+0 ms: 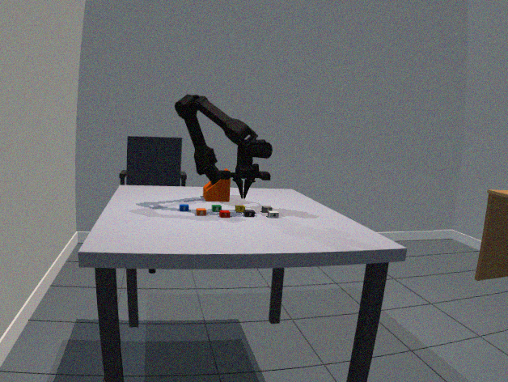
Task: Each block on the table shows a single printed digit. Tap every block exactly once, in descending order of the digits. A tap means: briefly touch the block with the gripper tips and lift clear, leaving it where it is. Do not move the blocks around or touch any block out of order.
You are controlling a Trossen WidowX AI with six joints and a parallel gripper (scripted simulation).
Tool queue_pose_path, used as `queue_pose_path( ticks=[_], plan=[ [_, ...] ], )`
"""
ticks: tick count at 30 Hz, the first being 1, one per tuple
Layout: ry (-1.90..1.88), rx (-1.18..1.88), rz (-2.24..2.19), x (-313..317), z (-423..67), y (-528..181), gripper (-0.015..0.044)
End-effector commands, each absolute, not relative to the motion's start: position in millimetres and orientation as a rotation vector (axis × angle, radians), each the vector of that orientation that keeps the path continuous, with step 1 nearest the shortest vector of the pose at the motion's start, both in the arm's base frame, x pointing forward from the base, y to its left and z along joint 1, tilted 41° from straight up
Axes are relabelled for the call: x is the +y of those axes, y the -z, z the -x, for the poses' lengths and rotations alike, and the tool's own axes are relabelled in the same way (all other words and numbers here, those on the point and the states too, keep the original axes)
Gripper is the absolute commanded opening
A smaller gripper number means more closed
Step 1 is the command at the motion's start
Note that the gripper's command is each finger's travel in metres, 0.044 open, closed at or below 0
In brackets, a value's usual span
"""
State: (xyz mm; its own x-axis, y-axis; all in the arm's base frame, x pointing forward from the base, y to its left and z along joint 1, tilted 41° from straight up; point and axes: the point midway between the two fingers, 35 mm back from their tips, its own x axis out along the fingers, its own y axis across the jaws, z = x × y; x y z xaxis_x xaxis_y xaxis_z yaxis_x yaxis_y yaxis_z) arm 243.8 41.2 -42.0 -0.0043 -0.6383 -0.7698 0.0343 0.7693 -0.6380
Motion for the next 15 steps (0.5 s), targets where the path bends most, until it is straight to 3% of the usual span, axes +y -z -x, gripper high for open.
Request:
queue_pose_path(
  ticks=[1, 15],
  plan=[
    [0.571, 1.504, 0.528, 33.5, -240.5, 48.6, 0.002],
    [0.572, 1.503, 0.528, 18.9, -240.0, 65.5, 0.002]
  ],
)
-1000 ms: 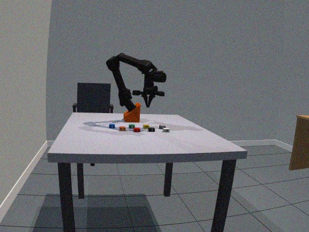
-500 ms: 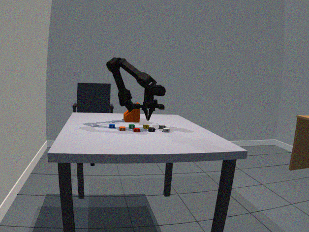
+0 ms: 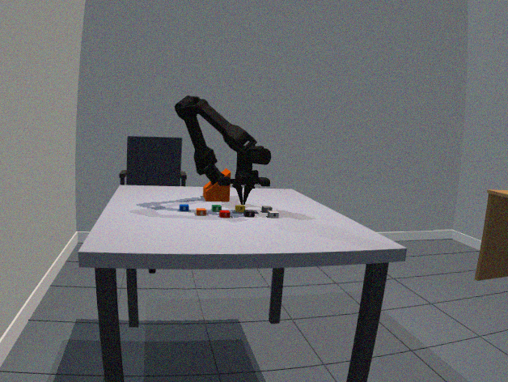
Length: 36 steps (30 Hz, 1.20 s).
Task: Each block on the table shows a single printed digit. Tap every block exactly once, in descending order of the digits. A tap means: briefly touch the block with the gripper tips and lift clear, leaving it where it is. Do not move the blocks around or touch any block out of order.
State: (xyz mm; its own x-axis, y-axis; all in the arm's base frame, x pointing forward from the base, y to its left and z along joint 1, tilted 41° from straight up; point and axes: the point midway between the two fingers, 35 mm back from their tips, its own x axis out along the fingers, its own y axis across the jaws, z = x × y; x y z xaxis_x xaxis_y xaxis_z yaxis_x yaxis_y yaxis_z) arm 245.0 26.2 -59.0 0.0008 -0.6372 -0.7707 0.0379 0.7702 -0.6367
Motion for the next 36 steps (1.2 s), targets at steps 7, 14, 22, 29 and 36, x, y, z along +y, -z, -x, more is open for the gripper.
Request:
queue_pose_path(
  ticks=[7, 14, 22, 29, 36],
  plan=[
    [0.572, 1.503, 0.529, 17.4, -239.8, 67.1, 0.002],
    [0.571, 1.5, 0.523, 31.9, -241.6, 51.2, 0.002],
    [0.57, 1.503, 0.526, 44.4, -241.8, 37.1, 0.002],
    [0.569, 1.505, 0.526, 89.8, -241.4, -17.4, 0.002],
    [0.566, 1.506, 0.525, 63.4, -244.5, -41.4, 0.002]
  ],
)
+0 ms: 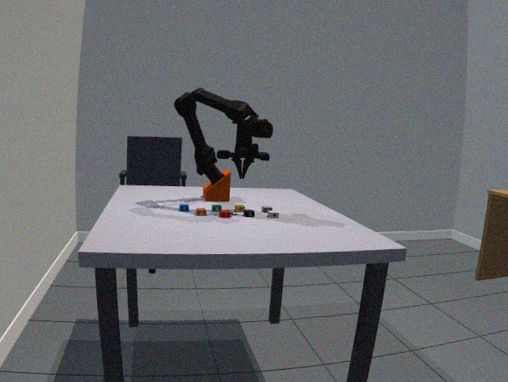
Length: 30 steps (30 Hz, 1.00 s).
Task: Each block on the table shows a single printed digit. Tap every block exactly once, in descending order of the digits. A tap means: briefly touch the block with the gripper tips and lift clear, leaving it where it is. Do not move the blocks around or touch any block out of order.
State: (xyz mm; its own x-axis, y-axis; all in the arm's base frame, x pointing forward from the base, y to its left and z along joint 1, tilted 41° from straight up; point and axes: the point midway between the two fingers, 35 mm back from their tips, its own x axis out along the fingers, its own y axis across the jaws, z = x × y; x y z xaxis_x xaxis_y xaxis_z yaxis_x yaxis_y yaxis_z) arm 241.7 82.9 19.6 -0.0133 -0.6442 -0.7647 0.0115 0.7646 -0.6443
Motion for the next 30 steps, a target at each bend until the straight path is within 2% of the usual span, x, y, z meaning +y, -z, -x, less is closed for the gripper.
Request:
queue_pose_path(
  ticks=[1, 5, 13, 20, 30],
  plan=[
    [0.566, 1.506, 0.526, 51.9, -244.5, -51.2, 0.002],
    [0.572, 1.505, 0.53, 14.8, -239.0, -80.6, 0.002],
    [0.573, 1.505, 0.531, 13.1, -238.6, -81.9, 0.002],
    [0.575, 1.504, 0.532, -38.1, -237.8, -22.5, 0.002],
    [0.575, 1.504, 0.532, -42.4, -237.5, -17.6, 0.002]
  ],
)
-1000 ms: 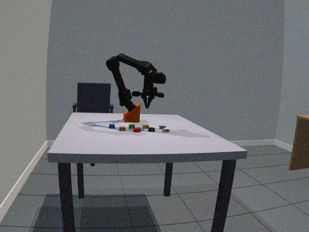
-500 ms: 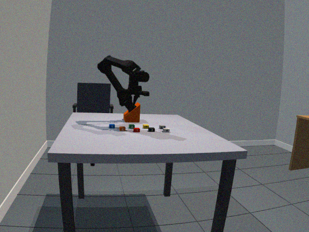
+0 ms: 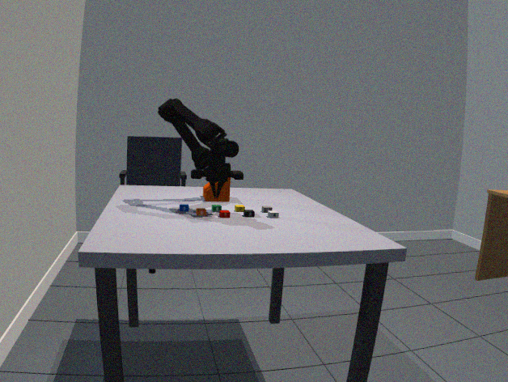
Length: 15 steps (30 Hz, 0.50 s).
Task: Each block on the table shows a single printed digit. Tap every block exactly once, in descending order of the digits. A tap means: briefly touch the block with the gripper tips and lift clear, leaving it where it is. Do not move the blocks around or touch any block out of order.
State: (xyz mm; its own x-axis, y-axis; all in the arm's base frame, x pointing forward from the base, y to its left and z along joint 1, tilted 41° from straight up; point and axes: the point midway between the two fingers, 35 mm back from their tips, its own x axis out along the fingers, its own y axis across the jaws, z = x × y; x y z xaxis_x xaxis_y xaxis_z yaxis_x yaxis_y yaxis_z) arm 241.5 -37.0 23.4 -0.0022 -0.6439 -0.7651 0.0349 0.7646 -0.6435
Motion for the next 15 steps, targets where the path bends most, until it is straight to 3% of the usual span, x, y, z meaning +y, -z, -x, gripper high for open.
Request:
queue_pose_path(
  ticks=[1, 15],
  plan=[
    [0.575, 1.504, 0.532, -43.4, -237.5, -16.4, 0.002],
    [0.576, 1.504, 0.533, -58.1, -237.0, 0.4, 0.002]
  ],
)
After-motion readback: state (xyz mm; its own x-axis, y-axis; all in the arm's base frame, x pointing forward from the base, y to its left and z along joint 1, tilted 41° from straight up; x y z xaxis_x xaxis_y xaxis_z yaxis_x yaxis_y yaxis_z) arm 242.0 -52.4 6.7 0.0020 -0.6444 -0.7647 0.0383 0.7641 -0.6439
